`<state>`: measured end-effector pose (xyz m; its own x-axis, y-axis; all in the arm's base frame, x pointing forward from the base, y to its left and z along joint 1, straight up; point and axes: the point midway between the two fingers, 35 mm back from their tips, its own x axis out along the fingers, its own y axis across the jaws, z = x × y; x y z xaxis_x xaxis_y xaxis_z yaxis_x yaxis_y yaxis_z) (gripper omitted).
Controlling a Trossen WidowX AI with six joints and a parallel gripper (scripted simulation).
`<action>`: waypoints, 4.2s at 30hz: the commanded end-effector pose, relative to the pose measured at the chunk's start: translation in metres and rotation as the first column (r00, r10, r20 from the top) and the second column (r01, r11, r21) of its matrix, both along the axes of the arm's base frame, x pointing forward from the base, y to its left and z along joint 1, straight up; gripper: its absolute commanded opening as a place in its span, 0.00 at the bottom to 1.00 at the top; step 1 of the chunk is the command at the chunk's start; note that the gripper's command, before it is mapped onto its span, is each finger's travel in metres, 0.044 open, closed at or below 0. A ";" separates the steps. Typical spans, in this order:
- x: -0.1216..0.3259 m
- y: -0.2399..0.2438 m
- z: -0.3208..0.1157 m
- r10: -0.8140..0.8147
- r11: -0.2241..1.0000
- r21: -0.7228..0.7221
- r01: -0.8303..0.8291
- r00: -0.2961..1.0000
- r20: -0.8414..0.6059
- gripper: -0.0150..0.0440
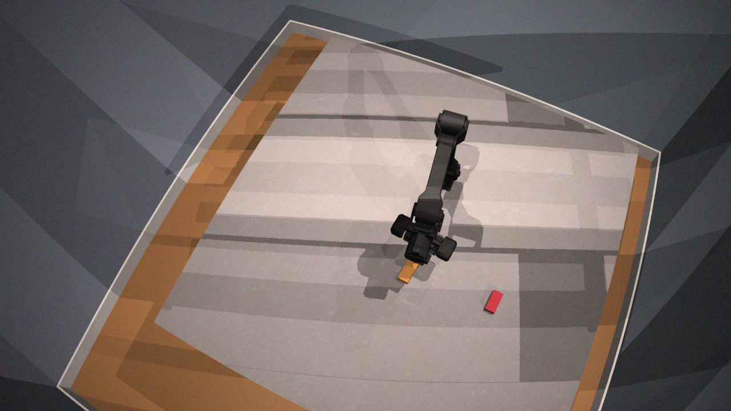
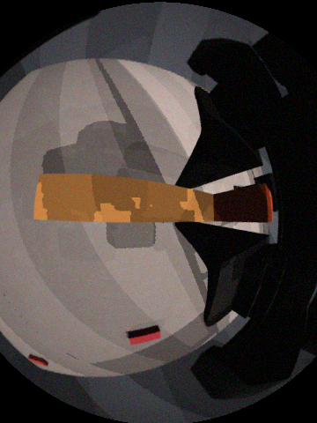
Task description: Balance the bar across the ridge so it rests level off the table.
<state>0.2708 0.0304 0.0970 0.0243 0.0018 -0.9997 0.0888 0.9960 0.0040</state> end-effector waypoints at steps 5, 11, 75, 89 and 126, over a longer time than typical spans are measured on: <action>0.000 0.000 -0.001 -0.002 1.000 0.001 0.002 1.000 0.000 0.25; 0.000 0.000 -0.002 -0.002 1.000 0.001 0.002 1.000 0.000 0.25; 0.000 0.000 -0.007 -0.002 1.000 0.001 0.002 1.000 0.000 0.25; 0.001 0.000 -0.004 -0.002 1.000 0.001 0.002 1.000 0.000 0.25; 0.001 0.000 -0.003 -0.001 1.000 0.002 0.001 1.000 0.004 0.30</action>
